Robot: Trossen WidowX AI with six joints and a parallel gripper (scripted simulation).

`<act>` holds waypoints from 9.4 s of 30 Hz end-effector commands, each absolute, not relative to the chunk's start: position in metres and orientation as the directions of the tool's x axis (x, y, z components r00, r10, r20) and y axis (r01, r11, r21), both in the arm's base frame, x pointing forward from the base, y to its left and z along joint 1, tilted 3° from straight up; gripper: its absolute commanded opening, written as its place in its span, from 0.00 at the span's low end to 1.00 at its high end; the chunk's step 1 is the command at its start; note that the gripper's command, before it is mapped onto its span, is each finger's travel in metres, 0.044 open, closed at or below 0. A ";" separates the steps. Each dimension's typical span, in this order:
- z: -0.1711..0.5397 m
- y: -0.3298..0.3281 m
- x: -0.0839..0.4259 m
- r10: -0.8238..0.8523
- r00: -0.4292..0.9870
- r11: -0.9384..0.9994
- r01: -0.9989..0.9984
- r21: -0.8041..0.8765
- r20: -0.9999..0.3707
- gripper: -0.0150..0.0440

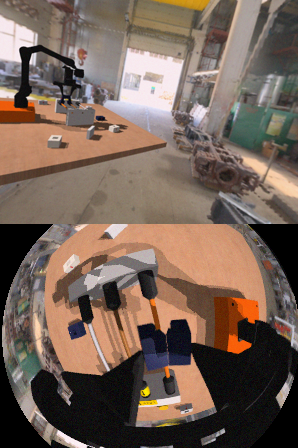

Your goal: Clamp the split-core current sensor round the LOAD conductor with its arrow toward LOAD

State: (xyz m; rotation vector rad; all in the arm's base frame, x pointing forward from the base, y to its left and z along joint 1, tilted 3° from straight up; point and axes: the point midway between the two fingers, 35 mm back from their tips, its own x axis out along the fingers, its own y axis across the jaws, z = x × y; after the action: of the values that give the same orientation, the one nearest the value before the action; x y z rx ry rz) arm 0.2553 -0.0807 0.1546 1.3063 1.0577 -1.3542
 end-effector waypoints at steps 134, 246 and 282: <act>0.052 -0.092 0.336 -0.064 0.006 -0.118 0.993 0.013 -0.998 1.00; 0.037 -0.092 0.337 -0.063 0.016 -0.119 0.993 0.023 -0.998 0.25; 0.045 -0.092 0.336 -0.066 0.021 -0.117 0.993 0.028 -0.998 0.25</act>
State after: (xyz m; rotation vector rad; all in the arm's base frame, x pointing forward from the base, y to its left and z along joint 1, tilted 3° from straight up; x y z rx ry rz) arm 0.3378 -0.0825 0.0402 1.2672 1.1173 -1.2867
